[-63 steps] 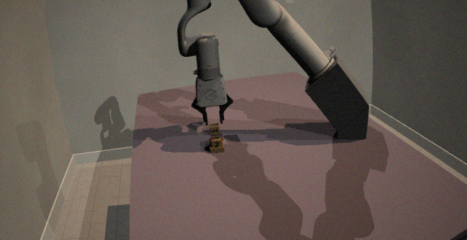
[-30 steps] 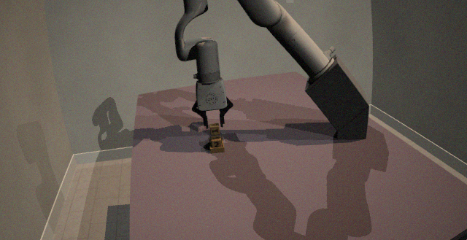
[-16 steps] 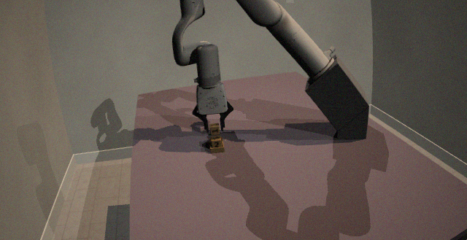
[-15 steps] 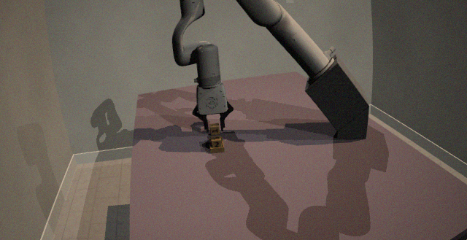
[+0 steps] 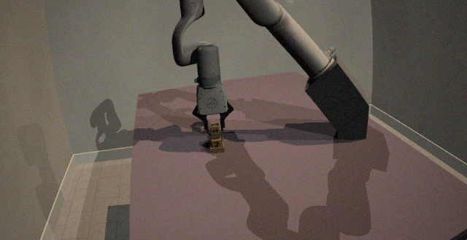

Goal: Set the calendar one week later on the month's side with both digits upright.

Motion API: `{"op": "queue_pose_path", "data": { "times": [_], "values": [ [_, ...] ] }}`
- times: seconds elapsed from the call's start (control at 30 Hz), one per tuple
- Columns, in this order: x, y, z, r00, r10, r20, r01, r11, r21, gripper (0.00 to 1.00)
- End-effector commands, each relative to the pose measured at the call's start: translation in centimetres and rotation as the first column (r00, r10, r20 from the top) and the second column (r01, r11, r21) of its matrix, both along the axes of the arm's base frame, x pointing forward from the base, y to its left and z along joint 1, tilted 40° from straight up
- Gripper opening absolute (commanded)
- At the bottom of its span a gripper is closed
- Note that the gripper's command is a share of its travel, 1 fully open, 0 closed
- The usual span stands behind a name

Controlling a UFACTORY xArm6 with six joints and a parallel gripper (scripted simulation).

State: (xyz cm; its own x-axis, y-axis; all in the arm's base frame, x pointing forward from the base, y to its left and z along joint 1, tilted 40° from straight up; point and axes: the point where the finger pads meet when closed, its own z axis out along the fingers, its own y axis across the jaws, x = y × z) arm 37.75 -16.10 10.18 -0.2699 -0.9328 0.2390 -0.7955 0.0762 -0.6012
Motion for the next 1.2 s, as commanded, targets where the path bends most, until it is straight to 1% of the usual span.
{"op": "queue_pose_path", "data": {
  "times": [0.0, 0.5, 0.53, 1.17],
  "values": [
    [0.03, 0.00, 0.06, 1.000, 0.000, 0.001, 0.000, 1.000, 0.000, 0.49],
    [0.03, 0.00, 0.06, 1.000, 0.000, 0.001, 0.000, 1.000, 0.000, 0.49],
    [0.03, 0.00, 0.06, 1.000, 0.000, 0.001, 0.000, 1.000, 0.000, 0.29],
    [0.03, 0.00, 0.06, 1.000, 0.000, 0.001, 0.000, 1.000, 0.000, 0.29]
  ]
}}
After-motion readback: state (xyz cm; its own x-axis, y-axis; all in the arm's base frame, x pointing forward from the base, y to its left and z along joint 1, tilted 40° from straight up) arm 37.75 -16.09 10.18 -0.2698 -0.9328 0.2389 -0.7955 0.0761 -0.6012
